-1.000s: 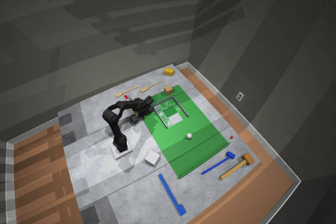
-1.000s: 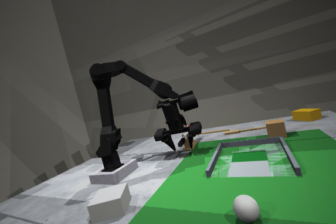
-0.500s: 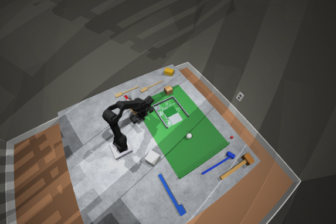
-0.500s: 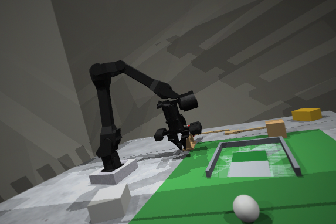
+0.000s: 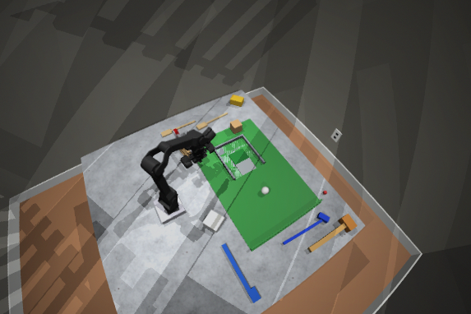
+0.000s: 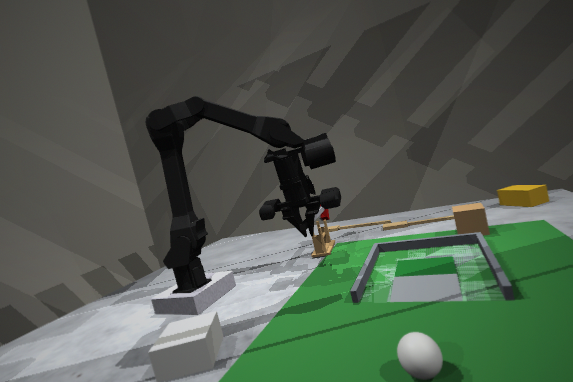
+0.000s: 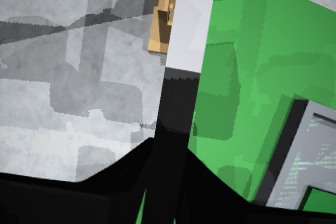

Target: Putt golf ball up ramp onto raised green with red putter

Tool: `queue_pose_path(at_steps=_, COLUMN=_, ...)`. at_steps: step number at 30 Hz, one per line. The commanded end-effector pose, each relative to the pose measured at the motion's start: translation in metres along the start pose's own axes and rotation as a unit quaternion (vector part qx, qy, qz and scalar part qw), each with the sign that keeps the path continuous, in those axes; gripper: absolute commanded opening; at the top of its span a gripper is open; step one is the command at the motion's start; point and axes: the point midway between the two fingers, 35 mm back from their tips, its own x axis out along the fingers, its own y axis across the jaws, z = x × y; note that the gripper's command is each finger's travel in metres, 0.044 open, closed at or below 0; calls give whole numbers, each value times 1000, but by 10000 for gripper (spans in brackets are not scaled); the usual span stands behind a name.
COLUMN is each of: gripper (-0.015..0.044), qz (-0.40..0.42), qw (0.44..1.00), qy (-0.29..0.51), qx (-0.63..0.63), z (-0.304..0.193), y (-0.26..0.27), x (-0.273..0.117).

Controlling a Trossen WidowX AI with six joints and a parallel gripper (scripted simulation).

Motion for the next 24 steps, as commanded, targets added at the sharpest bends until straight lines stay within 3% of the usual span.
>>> queue_pose_path(at_steps=1, gripper=0, qz=-6, qw=1000, qy=-7, qx=-3, z=9, y=1, x=-30)
queue_pose_path(at_steps=5, gripper=0, qz=-6, qw=1000, qy=-7, qx=-3, z=13, y=4, x=-50)
queue_pose_path(at_steps=12, gripper=0, qz=-7, qw=1000, qy=-1, qx=10, z=7, y=0, x=-44)
queue_pose_path(at_steps=24, gripper=0, qz=-37, qw=988, qy=16, qx=150, z=-49, y=-27, x=-62)
